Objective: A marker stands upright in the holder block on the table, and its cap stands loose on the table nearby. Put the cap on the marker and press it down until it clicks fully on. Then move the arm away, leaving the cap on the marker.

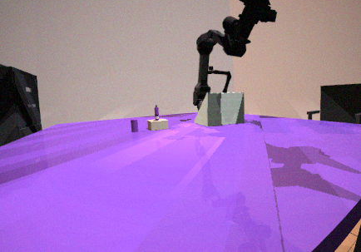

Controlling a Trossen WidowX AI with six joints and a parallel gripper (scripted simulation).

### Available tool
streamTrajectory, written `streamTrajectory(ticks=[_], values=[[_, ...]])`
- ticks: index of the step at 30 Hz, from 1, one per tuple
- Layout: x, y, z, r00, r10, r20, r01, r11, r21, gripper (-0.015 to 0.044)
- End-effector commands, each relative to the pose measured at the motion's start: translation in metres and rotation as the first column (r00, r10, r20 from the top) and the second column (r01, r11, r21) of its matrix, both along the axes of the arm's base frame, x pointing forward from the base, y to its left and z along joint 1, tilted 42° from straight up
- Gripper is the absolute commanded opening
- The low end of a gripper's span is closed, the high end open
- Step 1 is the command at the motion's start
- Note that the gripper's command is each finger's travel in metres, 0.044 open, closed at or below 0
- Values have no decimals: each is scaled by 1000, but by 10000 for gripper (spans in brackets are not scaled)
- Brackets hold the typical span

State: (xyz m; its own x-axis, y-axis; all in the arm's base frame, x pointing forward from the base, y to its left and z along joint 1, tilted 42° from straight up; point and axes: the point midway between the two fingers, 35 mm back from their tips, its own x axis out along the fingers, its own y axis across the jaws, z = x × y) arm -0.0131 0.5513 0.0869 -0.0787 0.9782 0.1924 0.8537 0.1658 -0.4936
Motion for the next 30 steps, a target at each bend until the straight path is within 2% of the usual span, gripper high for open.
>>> streamTrajectory(ticks=[1, 6, 11, 13, 17, 22, 26, 30], values=[[1, 0, 0, 1000, -3, -4, 3, 1000, -3, 374], [50, 8, -17, 986, -112, -127, 97, 988, -117, 244], [124, 6, -43, 900, -312, -305, 225, 931, -288, 244], [155, 2, -57, 819, -412, -400, 263, 888, -377, 244], [216, -17, -83, 575, -616, -538, 326, 776, -539, 244], [286, -65, -108, 170, -786, -594, 382, 608, -696, 244], [322, -103, -118, -86, -812, -578, 405, 501, -765, 244], [352, -148, -127, -372, -769, -521, 404, 371, -836, 244]])
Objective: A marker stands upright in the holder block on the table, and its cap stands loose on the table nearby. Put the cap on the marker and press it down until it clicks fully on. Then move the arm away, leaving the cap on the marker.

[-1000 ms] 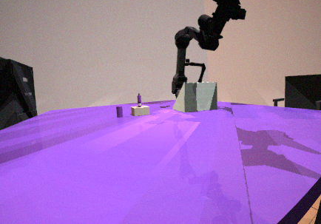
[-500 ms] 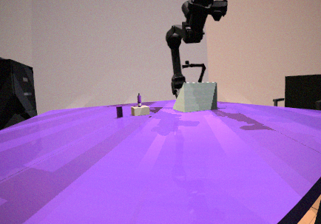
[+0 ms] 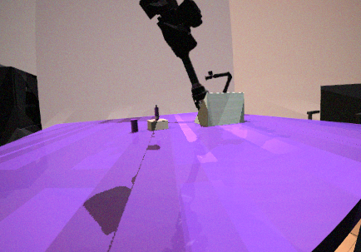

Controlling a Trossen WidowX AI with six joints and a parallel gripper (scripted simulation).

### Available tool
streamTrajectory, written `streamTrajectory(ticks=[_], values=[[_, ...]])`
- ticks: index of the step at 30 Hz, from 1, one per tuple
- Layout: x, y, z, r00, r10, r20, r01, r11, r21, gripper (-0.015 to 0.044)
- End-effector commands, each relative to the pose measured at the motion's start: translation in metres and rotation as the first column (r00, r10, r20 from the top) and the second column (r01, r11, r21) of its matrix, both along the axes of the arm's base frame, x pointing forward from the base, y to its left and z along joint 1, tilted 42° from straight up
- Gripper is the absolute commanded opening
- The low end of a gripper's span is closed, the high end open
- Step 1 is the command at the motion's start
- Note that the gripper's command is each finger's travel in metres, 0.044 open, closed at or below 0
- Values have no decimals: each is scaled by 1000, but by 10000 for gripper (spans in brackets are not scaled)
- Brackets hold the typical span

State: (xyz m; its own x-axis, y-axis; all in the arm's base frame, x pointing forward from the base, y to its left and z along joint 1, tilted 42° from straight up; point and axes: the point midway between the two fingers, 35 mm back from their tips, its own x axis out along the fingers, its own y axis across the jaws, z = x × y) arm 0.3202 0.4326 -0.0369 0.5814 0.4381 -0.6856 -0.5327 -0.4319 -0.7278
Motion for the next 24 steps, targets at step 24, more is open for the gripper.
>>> streamTrajectory(ticks=[24], values=[[49, -350, 82, -336, -941, 42, 896, -333, -296, 244]])
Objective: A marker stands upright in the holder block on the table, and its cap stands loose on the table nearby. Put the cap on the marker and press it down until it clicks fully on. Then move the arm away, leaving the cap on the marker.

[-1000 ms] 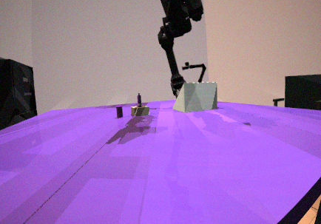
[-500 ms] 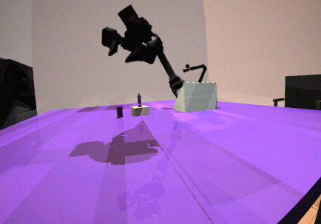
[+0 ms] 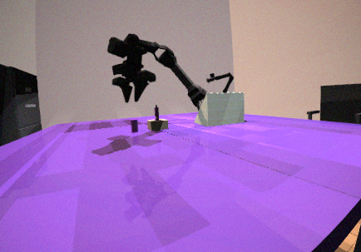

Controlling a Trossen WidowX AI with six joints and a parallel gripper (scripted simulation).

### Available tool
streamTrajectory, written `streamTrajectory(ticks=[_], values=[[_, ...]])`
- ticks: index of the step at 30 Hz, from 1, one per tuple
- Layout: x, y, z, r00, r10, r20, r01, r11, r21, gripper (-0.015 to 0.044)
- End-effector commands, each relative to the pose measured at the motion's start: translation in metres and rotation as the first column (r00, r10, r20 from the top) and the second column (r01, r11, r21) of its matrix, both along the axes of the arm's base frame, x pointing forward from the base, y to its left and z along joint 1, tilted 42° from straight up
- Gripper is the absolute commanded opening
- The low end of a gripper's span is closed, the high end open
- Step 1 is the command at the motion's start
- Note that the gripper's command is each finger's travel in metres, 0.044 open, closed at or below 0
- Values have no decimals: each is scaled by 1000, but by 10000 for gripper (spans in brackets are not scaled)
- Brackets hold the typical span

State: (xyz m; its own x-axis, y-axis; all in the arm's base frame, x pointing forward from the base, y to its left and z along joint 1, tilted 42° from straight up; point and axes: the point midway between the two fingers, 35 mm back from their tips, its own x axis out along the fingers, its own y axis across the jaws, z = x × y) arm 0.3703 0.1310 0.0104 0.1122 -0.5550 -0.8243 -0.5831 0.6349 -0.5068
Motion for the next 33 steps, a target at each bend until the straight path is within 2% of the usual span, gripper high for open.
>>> streamTrajectory(ticks=[1, 7, 11, 33], values=[[-2, -53, 38, 970, -239, 40, 242, 964, -111, 244], [-2, -55, 38, 969, -244, 41, 247, 962, -114, 244], [-7, -75, 14, 969, -244, 42, 247, 962, -115, 244], [-7, -99, -12, 969, -245, 43, 248, 962, -115, 244]])
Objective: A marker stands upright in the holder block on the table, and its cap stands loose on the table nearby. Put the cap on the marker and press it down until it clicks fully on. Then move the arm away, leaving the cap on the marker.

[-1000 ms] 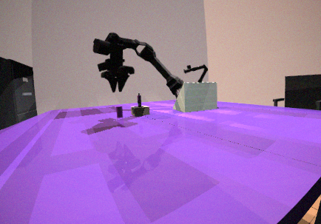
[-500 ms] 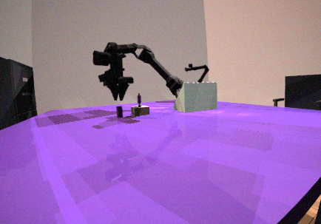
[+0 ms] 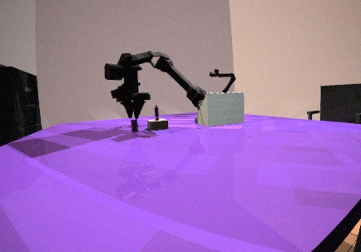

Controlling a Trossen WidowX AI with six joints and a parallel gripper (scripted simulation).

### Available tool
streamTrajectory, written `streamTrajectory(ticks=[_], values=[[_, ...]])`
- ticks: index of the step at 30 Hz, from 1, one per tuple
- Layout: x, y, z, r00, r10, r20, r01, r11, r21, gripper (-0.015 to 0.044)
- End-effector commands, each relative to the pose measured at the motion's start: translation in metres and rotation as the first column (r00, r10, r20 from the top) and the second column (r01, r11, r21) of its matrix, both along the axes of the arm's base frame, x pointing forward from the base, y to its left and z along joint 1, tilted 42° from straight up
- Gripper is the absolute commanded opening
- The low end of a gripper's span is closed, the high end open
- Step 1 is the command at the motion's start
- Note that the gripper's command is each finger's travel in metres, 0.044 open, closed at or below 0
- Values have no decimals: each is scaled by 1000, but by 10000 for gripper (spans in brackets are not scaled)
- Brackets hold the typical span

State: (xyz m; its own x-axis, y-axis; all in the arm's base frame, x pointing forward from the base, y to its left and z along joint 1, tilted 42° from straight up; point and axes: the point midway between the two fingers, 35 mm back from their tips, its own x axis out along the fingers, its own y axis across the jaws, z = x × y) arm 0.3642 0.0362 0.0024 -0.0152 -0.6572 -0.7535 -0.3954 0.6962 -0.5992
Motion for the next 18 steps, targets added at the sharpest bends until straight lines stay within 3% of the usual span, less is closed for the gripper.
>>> streamTrajectory(ticks=[1, 18], values=[[-1, -5, -5, 1000, 2, -6, -2, 1000, -6, 244], [-3, -24, -25, 1000, 3, -6, -3, 1000, -8, 244]])
